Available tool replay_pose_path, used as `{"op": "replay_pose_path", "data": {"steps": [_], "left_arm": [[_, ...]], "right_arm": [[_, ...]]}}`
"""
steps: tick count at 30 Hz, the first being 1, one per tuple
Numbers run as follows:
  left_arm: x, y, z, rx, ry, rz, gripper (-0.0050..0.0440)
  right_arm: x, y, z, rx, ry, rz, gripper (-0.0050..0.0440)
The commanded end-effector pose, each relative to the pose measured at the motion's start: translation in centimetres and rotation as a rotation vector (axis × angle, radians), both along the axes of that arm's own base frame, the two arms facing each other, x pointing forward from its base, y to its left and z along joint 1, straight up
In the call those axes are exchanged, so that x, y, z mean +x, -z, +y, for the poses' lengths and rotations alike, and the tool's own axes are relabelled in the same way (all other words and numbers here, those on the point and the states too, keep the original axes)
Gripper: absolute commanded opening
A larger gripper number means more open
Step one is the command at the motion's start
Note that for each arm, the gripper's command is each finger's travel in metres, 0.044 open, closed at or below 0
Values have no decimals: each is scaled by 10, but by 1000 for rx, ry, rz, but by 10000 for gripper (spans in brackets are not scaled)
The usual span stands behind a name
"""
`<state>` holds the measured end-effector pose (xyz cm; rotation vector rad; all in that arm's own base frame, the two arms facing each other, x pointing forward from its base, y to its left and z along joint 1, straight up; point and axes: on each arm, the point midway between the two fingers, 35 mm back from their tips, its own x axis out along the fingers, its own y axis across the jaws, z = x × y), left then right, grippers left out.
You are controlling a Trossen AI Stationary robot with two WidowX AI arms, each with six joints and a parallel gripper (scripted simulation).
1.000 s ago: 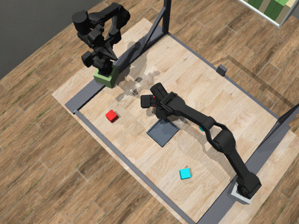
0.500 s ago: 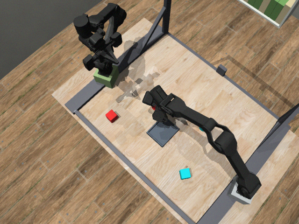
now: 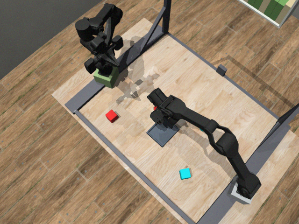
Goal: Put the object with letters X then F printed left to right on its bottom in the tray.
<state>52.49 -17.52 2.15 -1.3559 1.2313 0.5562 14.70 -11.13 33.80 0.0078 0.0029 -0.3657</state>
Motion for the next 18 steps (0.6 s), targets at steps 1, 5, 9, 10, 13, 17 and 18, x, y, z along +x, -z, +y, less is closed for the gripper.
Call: {"op": "replay_pose_path", "data": {"steps": [1, 5, 9, 10, 13, 17, 18], "left_arm": [[-3, -31, 3, 21, 118, -63, 158], [-6, -34, 4, 39, 179, -77, 158], [-16, -33, 8, 76, 303, -84, 158], [-18, -33, 9, 84, 334, -88, 158], [-23, -36, 11, 106, 427, -102, 158], [-32, -38, 14, 132, 552, -120, 158], [-34, -38, 15, 138, 583, -125, 158]], "right_arm": [[2, 2, 0, -9, 2, -2, -50], [3, 4, -1, -9, 2, -2, -50], [5, 8, -2, -9, 2, -2, -50], [5, 9, -2, -9, 1, -2, -50], [7, 12, -3, -9, 1, -2, -50], [9, 16, -4, -10, 1, -2, -50], [9, 17, -4, -10, 1, -2, -50]]}}
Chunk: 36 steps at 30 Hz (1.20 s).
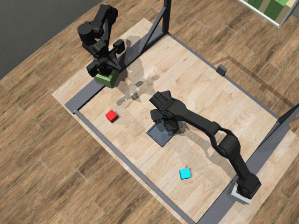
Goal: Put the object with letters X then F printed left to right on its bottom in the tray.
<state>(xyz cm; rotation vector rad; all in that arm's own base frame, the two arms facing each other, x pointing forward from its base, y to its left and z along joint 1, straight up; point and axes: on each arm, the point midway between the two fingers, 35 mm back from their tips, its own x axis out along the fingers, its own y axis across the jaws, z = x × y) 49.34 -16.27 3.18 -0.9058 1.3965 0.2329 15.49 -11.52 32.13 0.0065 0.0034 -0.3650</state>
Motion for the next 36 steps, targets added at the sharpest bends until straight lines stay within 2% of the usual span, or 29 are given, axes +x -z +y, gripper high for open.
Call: {"op": "replay_pose_path", "data": {"steps": [1, 17, 19, 34, 36], "left_arm": [[-2, -28, 2, -1, 88, -60, 158], [-34, -39, 13, 51, 555, -134, 158], [-34, -39, 13, 51, 555, -134, 158], [-67, -52, 22, 44, 1012, -240, 158], [-67, -52, 22, 44, 1012, -240, 158]], "right_arm": [[1, 1, 0, -8, 2, -3, -50], [9, 16, -2, -9, 1, -3, -50], [9, 16, -2, -9, 1, -3, -50], [18, 33, -2, -10, 1, -4, -50], [18, 33, -2, -10, 1, -4, -50]]}}
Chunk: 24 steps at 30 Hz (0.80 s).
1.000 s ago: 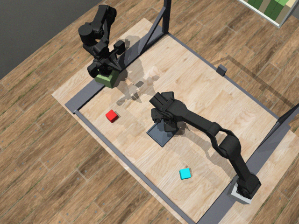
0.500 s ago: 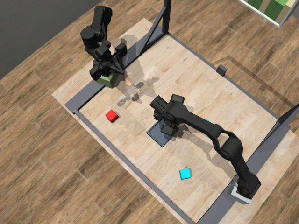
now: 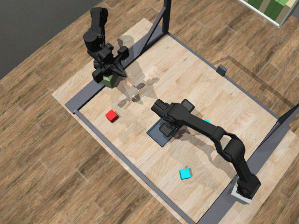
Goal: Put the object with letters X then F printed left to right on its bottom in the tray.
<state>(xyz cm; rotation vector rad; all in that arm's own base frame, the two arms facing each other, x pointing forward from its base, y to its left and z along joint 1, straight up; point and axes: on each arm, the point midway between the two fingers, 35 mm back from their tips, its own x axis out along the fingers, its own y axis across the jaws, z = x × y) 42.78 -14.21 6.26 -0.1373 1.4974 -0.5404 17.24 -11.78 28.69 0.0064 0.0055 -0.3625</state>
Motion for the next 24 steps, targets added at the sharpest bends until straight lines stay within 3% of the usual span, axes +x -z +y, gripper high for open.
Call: {"op": "replay_pose_path", "data": {"steps": [1, 24], "left_arm": [[-2, -24, 1, -23, 75, -65, 158], [-49, -46, 12, -141, 686, -218, 158]], "right_arm": [[1, 0, 0, -9, 3, -5, -50], [13, 22, 3, -10, 2, -7, -50]]}}
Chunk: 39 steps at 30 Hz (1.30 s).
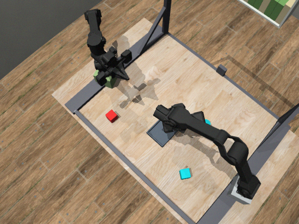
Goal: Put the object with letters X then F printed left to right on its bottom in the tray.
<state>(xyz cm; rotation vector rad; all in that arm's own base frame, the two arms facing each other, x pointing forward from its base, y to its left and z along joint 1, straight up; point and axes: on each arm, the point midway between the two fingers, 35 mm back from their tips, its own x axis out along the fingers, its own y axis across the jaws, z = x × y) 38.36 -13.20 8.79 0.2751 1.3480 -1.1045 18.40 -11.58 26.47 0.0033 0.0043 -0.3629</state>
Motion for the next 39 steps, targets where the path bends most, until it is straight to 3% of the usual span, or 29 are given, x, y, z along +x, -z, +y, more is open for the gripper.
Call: {"op": "replay_pose_path", "data": {"steps": [1, 8, 16, 39], "left_arm": [[-7, -23, 2, -45, 102, -74, 158], [-21, -32, 5, -109, 291, -135, 158], [-29, -37, 6, -145, 383, -169, 158], [-29, -38, 5, -150, 397, -174, 158]], "right_arm": [[2, 1, 1, -7, 2, -6, -50], [6, 9, 3, -7, 1, -6, -50], [8, 13, 3, -6, 1, -6, -50], [7, 9, 4, -12, 0, -11, -50]]}}
